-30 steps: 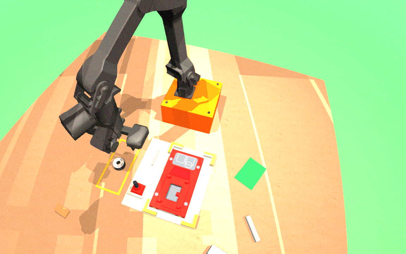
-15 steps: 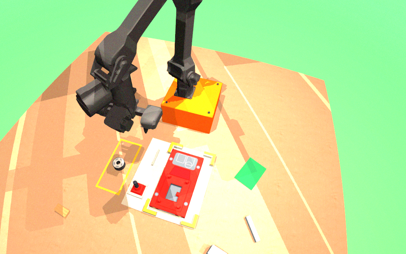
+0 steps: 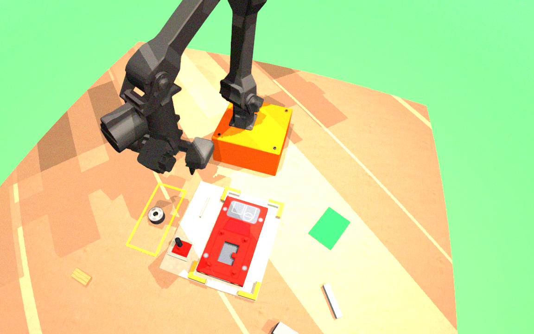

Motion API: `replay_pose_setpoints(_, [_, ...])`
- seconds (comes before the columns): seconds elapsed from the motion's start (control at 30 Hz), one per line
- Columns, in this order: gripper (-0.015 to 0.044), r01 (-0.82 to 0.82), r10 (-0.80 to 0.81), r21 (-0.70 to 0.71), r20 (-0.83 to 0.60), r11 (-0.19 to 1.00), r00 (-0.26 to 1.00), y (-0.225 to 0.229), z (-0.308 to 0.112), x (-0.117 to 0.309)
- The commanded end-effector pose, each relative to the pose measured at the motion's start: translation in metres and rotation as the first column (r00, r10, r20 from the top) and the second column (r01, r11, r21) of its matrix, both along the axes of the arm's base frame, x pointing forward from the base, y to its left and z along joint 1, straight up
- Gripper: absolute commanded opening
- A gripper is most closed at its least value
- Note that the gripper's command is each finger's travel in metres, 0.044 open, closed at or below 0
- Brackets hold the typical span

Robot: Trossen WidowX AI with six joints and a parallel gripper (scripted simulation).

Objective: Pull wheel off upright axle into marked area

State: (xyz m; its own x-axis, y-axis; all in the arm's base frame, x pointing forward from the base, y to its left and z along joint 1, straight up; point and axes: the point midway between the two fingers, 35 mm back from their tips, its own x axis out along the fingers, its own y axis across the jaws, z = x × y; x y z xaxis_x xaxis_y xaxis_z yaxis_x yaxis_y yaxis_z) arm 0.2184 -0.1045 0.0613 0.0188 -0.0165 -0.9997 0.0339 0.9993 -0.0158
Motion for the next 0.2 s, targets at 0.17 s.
replay_pose_setpoints(0.17, [0.044,-0.004,0.004,0.001,-0.001,1.0,1.0,0.0005,0.0002,-0.0004])
